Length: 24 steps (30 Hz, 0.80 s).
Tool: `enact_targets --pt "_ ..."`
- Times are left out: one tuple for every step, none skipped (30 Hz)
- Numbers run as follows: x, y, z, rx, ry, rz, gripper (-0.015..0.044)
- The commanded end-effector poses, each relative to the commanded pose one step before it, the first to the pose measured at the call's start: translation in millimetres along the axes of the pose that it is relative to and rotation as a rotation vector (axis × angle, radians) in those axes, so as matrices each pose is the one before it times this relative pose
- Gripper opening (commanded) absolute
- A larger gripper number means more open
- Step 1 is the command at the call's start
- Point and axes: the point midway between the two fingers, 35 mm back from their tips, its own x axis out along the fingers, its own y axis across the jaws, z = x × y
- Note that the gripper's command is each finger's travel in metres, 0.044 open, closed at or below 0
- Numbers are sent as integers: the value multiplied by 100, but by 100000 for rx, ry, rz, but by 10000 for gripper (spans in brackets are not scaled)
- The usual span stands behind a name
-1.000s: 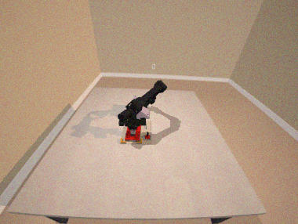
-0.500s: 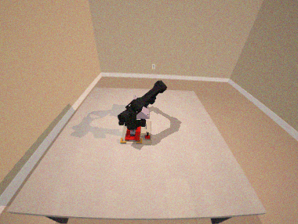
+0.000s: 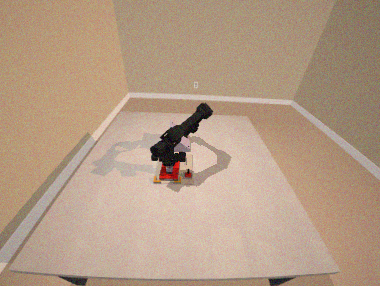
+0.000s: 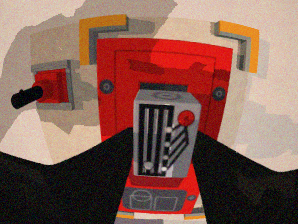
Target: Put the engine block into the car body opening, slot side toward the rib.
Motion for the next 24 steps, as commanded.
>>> enact_targets --pt "145 -50 -7 1472 30 -131 159" --pt "21 0 0 6 0 1 159" --pt "20 0 0 -51 0 1 159" --pt "21 0 0 -91 0 1 159" --pt "21 0 0 -119 0 1 159" --pt "21 0 0 -131 0 1 159" --pt "21 -6 3 -132 0 0 159" --pt "21 -2 1 -124 0 1 159" --pt "21 -1 0 -114 0 1 159" --pt "21 0 0 -103 0 1 159" --pt "21 0 0 -93 0 1 159" --pt "21 0 0 -82 0 1 159" --pt "21 0 0 -71 0 1 159" --pt "21 1 0 -59 0 1 159" --pt "21 0 0 -48 0 1 159" --pt "21 0 0 -36 0 1 159" --pt "21 0 0 -25 0 1 159" --pt "21 0 0 -13 0 1 159" --pt "21 0 0 -2 0 1 159" --pt "21 0 0 10 0 1 159" --pt "21 0 0 22 0 1 159" --pt "21 -7 0 34 0 0 159" --pt "21 -2 0 44 0 1 159" --pt "21 -1 0 55 0 1 159"
